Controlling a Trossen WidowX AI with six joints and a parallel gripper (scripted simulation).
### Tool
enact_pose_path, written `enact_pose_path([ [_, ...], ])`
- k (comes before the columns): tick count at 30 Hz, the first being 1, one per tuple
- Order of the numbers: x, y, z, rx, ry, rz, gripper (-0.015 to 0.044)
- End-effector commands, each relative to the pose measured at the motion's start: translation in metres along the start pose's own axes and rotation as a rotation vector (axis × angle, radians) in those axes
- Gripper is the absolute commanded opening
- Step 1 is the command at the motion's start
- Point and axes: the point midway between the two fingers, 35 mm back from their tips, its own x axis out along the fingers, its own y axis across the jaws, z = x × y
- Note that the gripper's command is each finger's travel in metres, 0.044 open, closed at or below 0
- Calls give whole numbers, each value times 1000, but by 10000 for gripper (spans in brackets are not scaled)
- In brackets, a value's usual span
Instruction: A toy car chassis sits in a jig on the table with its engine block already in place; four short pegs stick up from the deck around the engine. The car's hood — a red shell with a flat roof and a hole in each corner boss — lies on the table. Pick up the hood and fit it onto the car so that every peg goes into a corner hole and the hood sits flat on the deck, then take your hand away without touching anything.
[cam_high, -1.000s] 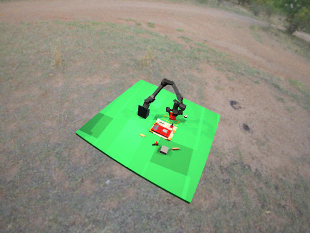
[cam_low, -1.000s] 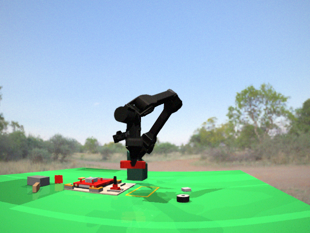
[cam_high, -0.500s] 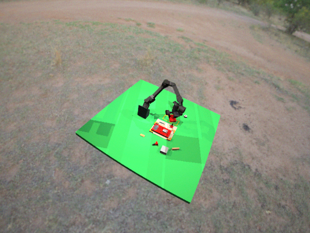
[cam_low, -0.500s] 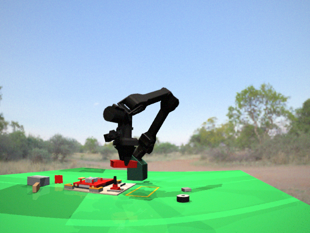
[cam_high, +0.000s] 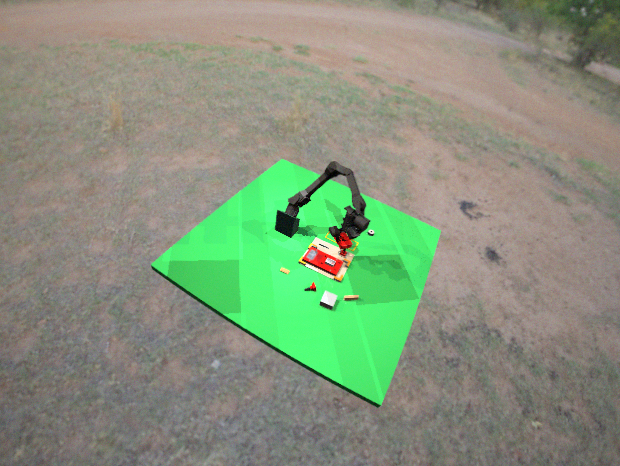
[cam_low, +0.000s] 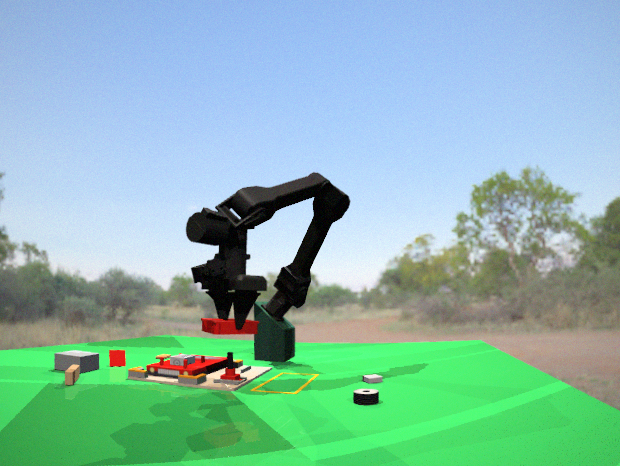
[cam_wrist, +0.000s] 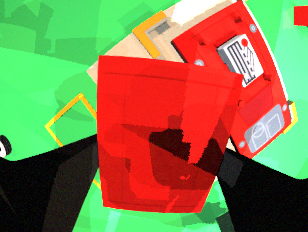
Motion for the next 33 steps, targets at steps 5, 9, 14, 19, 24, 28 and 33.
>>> enact_pose_path([
  [5,-1,-15,15,-128,-1,-4,0],
  [9,-1,-23,22,-194,0,-3,0],
  [14,-1,-32,30,-276,1,-2,0],
  [19,-1,-42,37,-359,3,0,0],
  [24,0,-52,44,-441,4,2,0],
  [28,0,-60,49,-507,5,5,0],
  [33,0,-71,56,-590,6,9,0],
])
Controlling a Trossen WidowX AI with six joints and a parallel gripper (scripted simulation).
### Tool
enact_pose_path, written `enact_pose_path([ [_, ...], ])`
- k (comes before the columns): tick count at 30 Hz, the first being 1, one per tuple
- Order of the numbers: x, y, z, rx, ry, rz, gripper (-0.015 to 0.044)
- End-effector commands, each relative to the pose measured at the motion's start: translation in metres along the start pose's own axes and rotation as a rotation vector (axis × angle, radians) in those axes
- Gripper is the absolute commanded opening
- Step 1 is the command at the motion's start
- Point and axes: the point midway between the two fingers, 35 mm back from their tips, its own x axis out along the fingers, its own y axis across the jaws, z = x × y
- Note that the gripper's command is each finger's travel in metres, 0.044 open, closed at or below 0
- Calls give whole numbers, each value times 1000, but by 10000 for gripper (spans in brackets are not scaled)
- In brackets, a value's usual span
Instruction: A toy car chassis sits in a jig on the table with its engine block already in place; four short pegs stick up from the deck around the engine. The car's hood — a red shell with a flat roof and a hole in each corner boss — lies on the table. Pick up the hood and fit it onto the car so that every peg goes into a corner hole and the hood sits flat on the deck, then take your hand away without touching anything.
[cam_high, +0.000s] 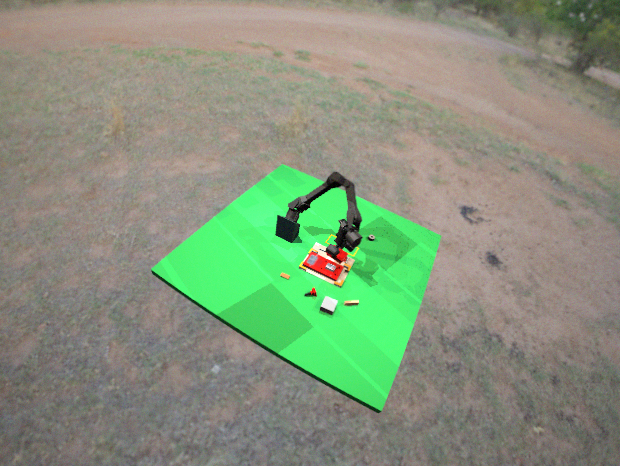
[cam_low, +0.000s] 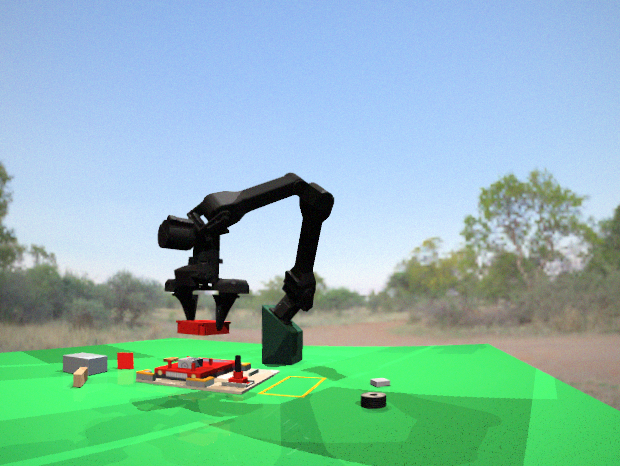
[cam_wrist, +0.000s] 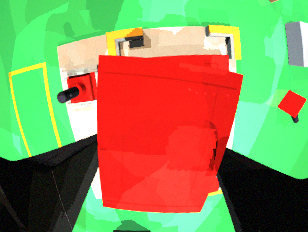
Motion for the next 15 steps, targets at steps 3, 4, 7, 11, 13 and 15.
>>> enact_pose_path([
  [3,0,-17,0,-96,2,1,0],
  [4,0,-20,0,-113,2,2,0],
  [7,1,-27,0,-163,2,5,0],
  [11,1,-33,-1,-204,1,7,0],
  [13,1,-32,-1,-204,1,7,0],
  [15,3,-31,-1,-204,1,7,0],
])
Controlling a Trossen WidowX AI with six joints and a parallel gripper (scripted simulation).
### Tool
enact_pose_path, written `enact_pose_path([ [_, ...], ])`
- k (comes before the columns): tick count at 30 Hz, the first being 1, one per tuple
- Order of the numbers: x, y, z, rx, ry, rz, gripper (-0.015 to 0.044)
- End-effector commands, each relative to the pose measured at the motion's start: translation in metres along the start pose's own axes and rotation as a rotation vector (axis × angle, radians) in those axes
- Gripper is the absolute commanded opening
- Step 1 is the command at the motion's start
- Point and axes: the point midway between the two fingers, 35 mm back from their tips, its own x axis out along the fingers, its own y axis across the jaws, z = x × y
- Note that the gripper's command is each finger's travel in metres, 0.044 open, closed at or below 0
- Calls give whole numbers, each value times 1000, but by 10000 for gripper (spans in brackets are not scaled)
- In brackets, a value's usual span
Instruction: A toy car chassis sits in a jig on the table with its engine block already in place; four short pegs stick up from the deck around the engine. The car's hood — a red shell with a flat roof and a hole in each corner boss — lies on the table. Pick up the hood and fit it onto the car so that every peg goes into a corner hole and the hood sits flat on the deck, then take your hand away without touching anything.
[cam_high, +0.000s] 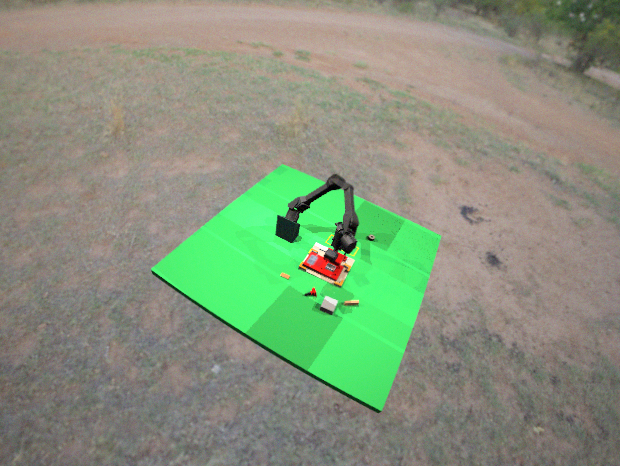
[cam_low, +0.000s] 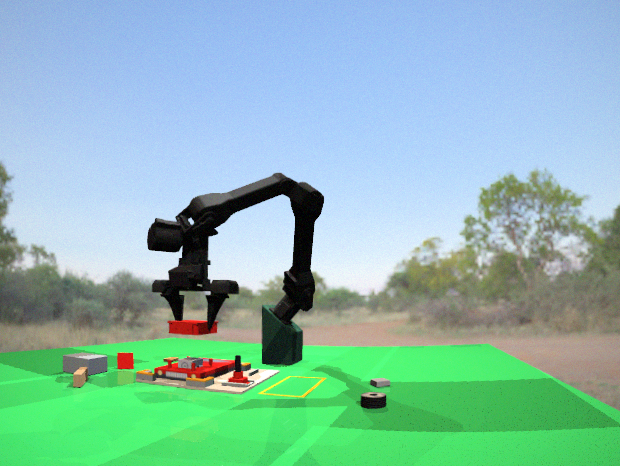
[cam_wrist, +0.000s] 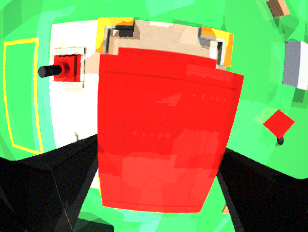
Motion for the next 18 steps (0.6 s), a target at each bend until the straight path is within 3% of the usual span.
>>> enact_pose_path([
  [1,4,-1,0,-13,2,-2,0],
  [10,49,-7,1,-13,1,-1,0],
  [18,50,-7,1,-13,1,-1,0],
])
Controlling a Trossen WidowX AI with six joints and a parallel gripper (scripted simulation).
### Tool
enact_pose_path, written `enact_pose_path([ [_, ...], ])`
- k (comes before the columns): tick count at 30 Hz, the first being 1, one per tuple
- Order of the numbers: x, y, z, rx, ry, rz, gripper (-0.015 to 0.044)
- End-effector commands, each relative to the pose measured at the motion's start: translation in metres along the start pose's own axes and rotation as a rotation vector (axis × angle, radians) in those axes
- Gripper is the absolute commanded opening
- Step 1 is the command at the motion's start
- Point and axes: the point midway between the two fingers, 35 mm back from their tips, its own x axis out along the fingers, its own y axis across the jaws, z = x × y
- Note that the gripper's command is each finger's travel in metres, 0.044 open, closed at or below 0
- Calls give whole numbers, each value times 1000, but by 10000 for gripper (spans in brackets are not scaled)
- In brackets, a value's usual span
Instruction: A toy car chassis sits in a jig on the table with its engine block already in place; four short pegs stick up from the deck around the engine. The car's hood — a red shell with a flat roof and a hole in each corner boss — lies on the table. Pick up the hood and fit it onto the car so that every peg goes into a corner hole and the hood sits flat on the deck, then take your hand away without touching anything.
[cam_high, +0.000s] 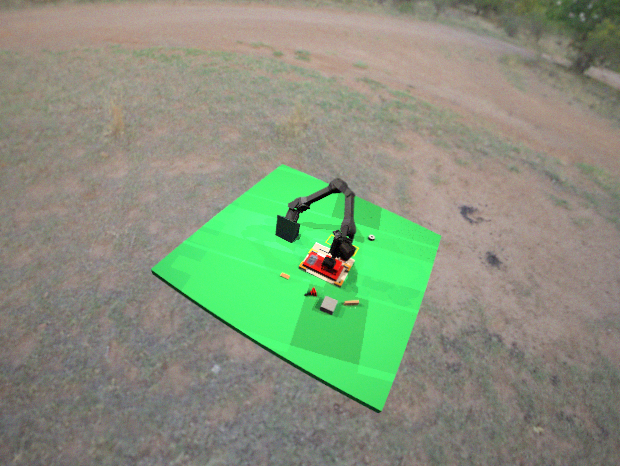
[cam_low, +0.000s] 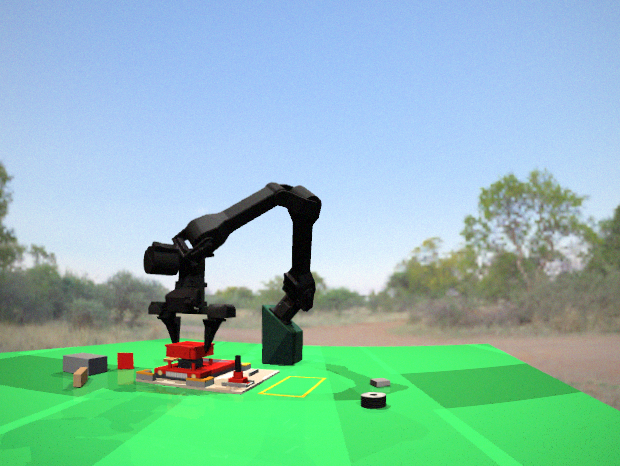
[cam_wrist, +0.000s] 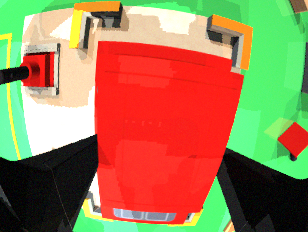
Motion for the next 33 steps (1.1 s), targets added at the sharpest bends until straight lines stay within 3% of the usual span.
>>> enact_pose_path([
  [1,1,0,0,6,-4,5,0],
  [33,4,0,0,6,-4,5,0],
])
